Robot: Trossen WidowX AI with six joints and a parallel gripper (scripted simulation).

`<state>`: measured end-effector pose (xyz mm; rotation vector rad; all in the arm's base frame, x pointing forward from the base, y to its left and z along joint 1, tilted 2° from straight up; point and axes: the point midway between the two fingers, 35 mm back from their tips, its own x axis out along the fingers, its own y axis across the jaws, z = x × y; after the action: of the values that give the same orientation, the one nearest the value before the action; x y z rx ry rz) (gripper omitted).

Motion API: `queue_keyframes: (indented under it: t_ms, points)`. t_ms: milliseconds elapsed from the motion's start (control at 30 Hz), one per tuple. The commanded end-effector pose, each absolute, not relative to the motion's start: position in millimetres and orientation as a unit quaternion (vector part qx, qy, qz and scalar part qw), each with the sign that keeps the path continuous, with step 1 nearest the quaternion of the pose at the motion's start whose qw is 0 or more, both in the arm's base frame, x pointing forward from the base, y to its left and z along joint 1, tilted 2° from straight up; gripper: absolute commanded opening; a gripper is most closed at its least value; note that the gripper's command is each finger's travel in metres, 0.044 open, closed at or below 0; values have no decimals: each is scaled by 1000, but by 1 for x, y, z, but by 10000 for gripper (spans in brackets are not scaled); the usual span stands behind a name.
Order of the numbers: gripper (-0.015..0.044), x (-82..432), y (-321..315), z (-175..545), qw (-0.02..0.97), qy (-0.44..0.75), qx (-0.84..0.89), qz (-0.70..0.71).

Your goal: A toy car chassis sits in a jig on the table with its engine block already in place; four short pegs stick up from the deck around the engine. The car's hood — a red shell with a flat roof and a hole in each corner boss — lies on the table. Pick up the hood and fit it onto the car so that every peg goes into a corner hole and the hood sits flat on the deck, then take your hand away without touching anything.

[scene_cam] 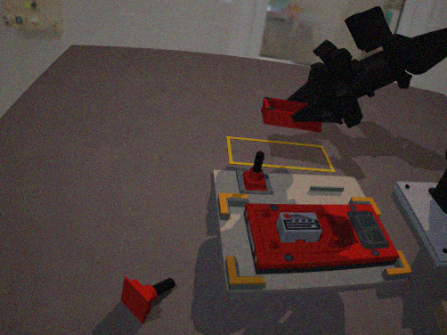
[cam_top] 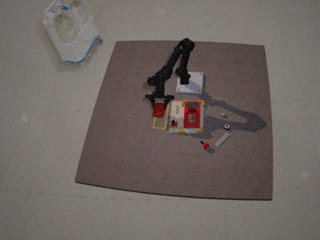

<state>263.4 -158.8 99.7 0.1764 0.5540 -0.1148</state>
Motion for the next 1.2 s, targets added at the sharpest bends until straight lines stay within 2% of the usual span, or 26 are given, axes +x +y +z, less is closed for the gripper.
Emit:
queue_keyframes:
  t_ms: [0,567,1167]
  points:
    - [0,264,-159,100,951,268,140,-70]
    - [0,264,-159,99,888,243,368,-133]
    - [0,263,-159,99,759,199,589,-192]
